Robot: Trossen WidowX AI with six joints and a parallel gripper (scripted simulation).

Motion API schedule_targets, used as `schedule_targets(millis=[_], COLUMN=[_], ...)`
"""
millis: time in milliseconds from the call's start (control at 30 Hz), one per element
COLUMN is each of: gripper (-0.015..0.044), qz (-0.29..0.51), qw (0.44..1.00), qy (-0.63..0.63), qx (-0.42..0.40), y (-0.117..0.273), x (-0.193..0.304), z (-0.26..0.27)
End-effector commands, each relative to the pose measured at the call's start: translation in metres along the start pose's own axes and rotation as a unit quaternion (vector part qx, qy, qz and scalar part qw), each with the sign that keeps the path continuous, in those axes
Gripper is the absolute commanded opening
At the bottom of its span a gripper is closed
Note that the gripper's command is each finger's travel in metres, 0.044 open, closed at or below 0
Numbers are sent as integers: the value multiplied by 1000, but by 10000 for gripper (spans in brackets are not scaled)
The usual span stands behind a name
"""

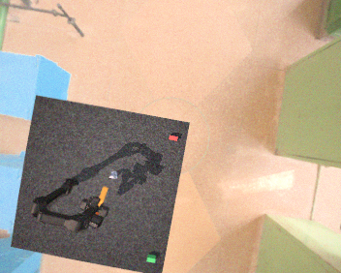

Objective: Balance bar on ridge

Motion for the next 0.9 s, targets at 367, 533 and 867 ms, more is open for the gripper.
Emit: schedule_targets(millis=[367, 533, 867], gripper=[0, 0, 0], qz=[-4, -4, -6], qw=[998, 997, 993], qy=[59, 80, 121], qx=[0, 0, 0], y=[3, 3, 4], x=[-53, -71, -107], z=[1, 4, 14])
Point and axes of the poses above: the point midway between the two fingers, 35 mm back from their tips, its own y axis back along the fingers, its own z axis across the jaws, x = y × z, the point moved 2 cm from there along y, back along the fingers, and after that the axes turned 15 degrees about -y, right-handed, at the moved point
